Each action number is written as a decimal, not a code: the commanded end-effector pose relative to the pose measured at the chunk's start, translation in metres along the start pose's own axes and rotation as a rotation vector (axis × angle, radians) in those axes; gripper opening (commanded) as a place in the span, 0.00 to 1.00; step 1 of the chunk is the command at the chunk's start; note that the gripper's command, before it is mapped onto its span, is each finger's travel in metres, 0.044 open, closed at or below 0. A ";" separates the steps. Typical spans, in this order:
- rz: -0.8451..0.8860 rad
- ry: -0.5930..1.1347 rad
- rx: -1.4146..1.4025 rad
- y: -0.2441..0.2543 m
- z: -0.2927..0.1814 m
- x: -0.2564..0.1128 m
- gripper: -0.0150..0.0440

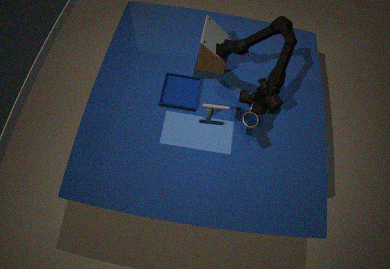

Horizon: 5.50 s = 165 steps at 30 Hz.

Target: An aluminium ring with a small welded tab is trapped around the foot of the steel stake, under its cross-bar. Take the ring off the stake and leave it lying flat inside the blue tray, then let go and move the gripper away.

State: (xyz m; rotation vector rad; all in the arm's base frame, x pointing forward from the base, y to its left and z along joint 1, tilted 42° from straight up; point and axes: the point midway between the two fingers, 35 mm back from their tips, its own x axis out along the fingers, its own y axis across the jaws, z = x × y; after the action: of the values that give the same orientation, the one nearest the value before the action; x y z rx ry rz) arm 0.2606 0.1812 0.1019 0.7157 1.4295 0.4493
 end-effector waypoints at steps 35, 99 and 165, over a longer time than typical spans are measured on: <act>0.001 0.003 0.002 -0.001 -0.002 0.021 0.37; -0.054 -0.065 0.087 -0.026 0.018 -0.040 0.25; -0.033 -0.087 0.015 -0.392 -0.061 -0.017 0.34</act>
State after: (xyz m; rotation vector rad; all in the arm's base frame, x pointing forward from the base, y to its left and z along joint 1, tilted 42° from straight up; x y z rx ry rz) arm 0.1454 -0.0997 -0.1535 0.7159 1.3635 0.3800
